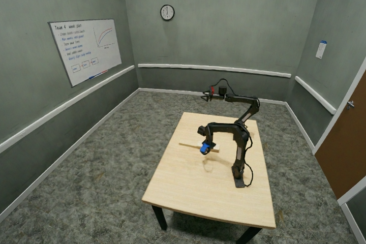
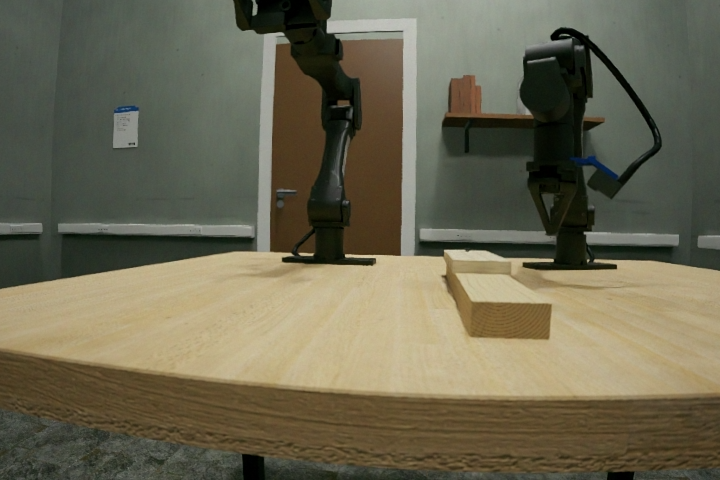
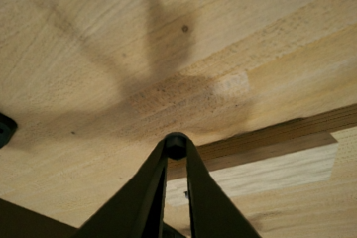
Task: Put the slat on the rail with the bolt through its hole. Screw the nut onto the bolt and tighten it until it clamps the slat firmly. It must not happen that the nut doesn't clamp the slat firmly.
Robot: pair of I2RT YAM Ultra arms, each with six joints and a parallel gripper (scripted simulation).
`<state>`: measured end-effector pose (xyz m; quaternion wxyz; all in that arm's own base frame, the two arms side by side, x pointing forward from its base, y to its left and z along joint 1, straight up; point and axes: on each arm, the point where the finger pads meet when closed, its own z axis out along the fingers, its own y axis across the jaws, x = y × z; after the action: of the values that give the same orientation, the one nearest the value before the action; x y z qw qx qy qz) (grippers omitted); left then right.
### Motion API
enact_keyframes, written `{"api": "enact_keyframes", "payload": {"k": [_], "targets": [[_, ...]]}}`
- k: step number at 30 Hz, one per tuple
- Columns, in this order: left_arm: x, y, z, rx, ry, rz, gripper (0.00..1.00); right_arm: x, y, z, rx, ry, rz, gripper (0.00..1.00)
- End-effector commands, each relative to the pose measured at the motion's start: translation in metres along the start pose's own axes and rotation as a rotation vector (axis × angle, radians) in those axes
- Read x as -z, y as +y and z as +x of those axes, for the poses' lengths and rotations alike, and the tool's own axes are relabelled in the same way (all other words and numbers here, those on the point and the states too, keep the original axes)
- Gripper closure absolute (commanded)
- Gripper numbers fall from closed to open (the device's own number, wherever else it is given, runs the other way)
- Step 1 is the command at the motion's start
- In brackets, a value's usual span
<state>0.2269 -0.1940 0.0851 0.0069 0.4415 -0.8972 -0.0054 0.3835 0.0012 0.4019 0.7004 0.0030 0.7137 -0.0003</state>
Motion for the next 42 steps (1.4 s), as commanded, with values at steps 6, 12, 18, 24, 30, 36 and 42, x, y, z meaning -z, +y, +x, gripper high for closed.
{"api": "enact_keyframes", "payload": {"k": [6,12,18,24,30,36,42], "targets": [[0.012,-0.015,0.041,-0.015,-0.006,0.025,0.88,0.003,0.000,-0.010,0.004,-0.031,-0.005,0.00],[0.011,-0.017,0.061,-0.033,-0.006,0.025,0.88,0.003,0.000,-0.010,0.004,-0.031,-0.005,0.00],[0.010,-0.017,0.090,-0.060,-0.006,0.024,0.88,0.003,0.000,-0.010,0.004,-0.031,-0.005,0.00],[0.007,-0.015,0.112,-0.079,-0.009,0.016,0.88,0.003,0.000,-0.010,0.004,-0.031,-0.005,0.00],[0.010,-0.016,0.111,-0.073,-0.005,0.024,0.88,0.003,0.000,-0.010,0.004,-0.031,-0.005,0.00],[0.010,-0.016,0.111,-0.073,-0.005,0.024,0.88,0.003,0.000,-0.010,0.004,-0.031,-0.005,0.00],[0.010,-0.016,0.111,-0.073,-0.005,0.024,0.88,0.003,0.000,-0.010,0.004,-0.031,-0.005,0.00]]}}
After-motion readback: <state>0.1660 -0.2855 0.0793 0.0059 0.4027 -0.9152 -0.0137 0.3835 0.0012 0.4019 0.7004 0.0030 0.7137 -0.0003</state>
